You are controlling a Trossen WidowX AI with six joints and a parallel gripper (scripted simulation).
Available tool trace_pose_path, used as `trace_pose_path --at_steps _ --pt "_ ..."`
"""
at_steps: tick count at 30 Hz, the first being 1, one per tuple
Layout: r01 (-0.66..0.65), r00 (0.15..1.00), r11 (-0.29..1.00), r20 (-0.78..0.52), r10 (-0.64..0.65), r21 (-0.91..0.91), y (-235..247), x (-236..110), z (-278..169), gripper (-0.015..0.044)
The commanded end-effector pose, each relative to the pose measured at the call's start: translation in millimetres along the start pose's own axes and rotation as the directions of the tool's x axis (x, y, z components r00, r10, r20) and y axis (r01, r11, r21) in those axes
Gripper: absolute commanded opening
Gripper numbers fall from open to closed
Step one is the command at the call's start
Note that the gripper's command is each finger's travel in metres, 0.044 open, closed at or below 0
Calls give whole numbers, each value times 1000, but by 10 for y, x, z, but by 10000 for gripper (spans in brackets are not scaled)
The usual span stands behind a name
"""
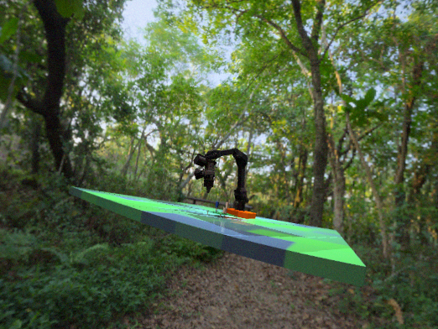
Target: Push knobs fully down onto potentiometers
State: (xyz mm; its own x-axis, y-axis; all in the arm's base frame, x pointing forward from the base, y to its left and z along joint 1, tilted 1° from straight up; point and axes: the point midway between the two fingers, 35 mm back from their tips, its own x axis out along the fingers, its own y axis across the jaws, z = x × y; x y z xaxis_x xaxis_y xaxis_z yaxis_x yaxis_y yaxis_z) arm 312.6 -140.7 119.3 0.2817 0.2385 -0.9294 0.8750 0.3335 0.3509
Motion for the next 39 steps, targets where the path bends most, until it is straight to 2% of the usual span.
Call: trace_pose_path --at_steps 1,8,16,28,36,39 --pt "32 999 993 1 -32 -115 77 20 -139 0" --pt "92 995 941 3 -97 -326 180 72 -356 0" --pt "149 986 819 18 -168 -555 277 116 -609 0" --pt "198 964 535 65 -257 -821 383 152 -982 0" --pt "203 947 311 106 -303 -928 425 156 -1206 0" --pt "202 944 269 114 -310 -942 430 155 -1243 0"
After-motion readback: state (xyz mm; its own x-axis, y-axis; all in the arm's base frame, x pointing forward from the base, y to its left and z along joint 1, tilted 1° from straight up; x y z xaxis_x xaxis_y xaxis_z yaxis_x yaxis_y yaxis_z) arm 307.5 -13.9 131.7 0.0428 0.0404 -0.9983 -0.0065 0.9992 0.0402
